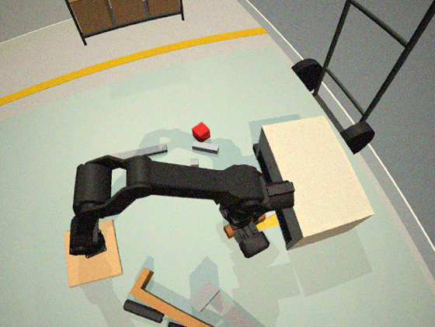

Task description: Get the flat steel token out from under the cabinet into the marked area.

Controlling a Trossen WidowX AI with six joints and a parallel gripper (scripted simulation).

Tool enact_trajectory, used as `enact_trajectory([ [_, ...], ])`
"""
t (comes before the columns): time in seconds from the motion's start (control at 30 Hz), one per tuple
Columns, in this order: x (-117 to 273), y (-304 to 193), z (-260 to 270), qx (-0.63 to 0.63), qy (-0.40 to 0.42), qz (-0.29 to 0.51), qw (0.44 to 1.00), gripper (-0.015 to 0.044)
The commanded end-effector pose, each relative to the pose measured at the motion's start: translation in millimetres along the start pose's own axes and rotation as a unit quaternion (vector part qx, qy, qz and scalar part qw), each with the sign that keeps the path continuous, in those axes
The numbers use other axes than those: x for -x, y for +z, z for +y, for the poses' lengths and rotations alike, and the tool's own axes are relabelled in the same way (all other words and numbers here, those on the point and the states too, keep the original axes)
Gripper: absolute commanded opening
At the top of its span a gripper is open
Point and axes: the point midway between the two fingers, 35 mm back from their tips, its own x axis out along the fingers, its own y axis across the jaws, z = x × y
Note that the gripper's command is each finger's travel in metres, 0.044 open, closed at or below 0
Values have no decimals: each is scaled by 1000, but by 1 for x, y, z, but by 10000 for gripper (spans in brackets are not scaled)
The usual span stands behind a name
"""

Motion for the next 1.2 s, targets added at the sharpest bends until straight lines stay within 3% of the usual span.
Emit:
enact_trajectory([
  [0.0,-1,2,7,1,6,-2,1000,0],
  [1.17,-1,-21,5,1,6,-2,1000,0],
])
